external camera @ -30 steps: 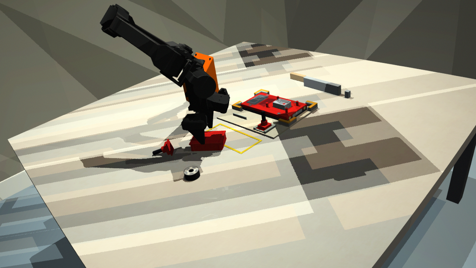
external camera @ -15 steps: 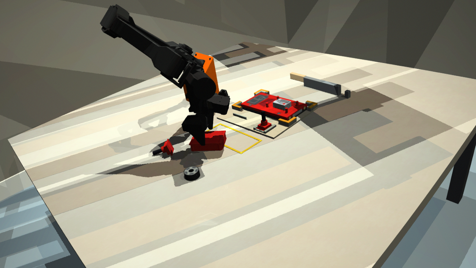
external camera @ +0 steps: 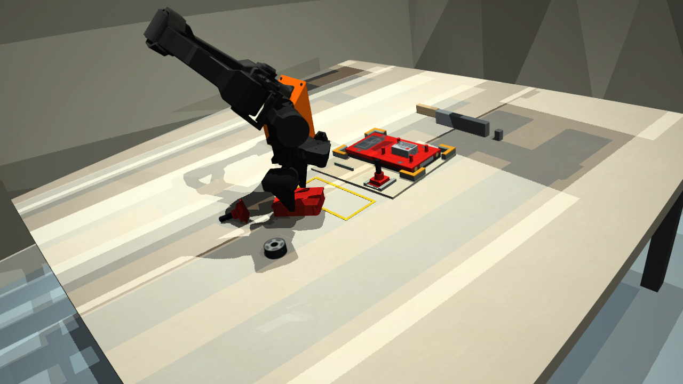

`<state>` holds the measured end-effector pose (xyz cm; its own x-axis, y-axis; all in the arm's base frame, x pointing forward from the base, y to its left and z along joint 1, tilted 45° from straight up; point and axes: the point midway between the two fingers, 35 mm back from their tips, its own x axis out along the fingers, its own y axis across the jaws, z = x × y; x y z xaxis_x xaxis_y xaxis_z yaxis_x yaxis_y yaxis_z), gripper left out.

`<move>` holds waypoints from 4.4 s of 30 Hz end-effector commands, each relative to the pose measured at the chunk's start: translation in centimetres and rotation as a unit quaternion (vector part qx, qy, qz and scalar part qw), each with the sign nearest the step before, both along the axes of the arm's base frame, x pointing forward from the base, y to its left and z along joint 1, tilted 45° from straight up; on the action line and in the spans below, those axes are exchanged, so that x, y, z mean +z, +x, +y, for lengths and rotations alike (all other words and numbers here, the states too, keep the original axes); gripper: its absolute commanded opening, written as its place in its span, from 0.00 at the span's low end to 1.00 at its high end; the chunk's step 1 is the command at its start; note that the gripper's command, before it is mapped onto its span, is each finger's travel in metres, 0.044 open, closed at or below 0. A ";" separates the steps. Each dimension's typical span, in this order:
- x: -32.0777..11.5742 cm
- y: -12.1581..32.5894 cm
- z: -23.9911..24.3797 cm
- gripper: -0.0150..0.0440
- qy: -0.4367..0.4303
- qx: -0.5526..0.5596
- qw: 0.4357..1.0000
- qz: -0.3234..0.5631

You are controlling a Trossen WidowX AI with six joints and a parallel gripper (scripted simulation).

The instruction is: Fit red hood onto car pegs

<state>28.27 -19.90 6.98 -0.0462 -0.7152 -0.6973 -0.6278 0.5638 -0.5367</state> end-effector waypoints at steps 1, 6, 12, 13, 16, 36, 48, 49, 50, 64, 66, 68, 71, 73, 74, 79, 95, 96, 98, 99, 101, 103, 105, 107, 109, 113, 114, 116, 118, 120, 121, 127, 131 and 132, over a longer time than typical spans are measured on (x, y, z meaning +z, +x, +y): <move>-0.5 -0.2 -0.2 1.00 0.003 0.000 1.000 0.005; -0.7 -0.2 -0.4 1.00 0.003 0.000 1.000 0.005; -0.9 -0.2 -0.6 1.00 0.003 0.000 1.000 0.005; -0.9 -0.2 -0.6 1.00 0.003 0.000 1.000 0.005; -1.0 -0.3 -0.7 1.00 0.003 0.000 1.000 0.005; -0.7 -0.1 -0.7 0.78 0.000 0.000 1.000 0.001; -0.1 -0.1 -0.1 0.27 0.001 0.000 1.000 0.002; 0.0 -0.1 0.1 0.25 0.001 0.000 1.000 0.002; 0.1 -0.1 0.2 0.25 0.001 0.000 1.000 0.002; 2.3 0.1 2.5 0.25 0.002 0.000 1.000 0.001; 2.7 0.2 2.9 0.25 0.002 0.000 1.000 0.001; 3.1 0.2 3.3 0.25 0.002 0.000 1.000 0.001; 3.7 0.3 3.8 0.25 0.002 0.000 1.000 0.001; 4.0 0.3 4.2 0.25 0.002 0.000 1.000 0.001; 4.2 0.3 4.4 0.25 0.002 0.000 1.000 0.001; 5.0 0.4 5.2 0.25 0.002 0.000 1.000 0.001; 5.1 0.9 6.6 0.25 0.007 -0.005 1.000 -0.002; 4.9 1.1 6.8 0.25 0.007 -0.007 1.000 -0.005; 4.5 1.5 7.2 0.25 0.009 -0.012 1.000 -0.011; 4.3 1.7 7.5 0.25 0.009 -0.015 1.000 -0.014; 3.9 2.0 7.9 0.25 0.010 -0.020 1.000 -0.020; 3.5 2.4 8.3 0.25 0.012 -0.025 0.999 -0.026; 3.1 2.7 8.8 0.25 0.014 -0.030 0.999 -0.032; 2.7 3.1 9.3 0.25 0.015 -0.035 0.999 -0.038; 2.2 3.4 9.7 0.25 0.016 -0.041 0.998 -0.043; 1.4 4.0 10.7 0.25 0.018 -0.051 0.997 -0.054; 1.2 4.1 10.9 0.25 0.019 -0.054 0.997 -0.057; 0.7 4.4 11.4 0.25 0.019 -0.059 0.996 -0.062; 0.3 4.7 11.9 0.25 0.020 -0.065 0.995 -0.068; -0.2 4.9 12.4 0.25 0.020 -0.070 0.995 -0.073; -0.4 5.0 12.6 0.25 0.020 -0.073 0.994 -0.076; -1.8 5.6 14.2 0.25 0.020 -0.090 0.992 -0.091; -2.8 6.0 15.2 0.25 0.020 -0.101 0.989 -0.102; -3.0 6.0 15.5 0.25 0.020 -0.104 0.989 -0.105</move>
<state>33.96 -5.42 5.03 -0.0360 -0.6797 -0.7326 -0.3984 0.6821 -0.6132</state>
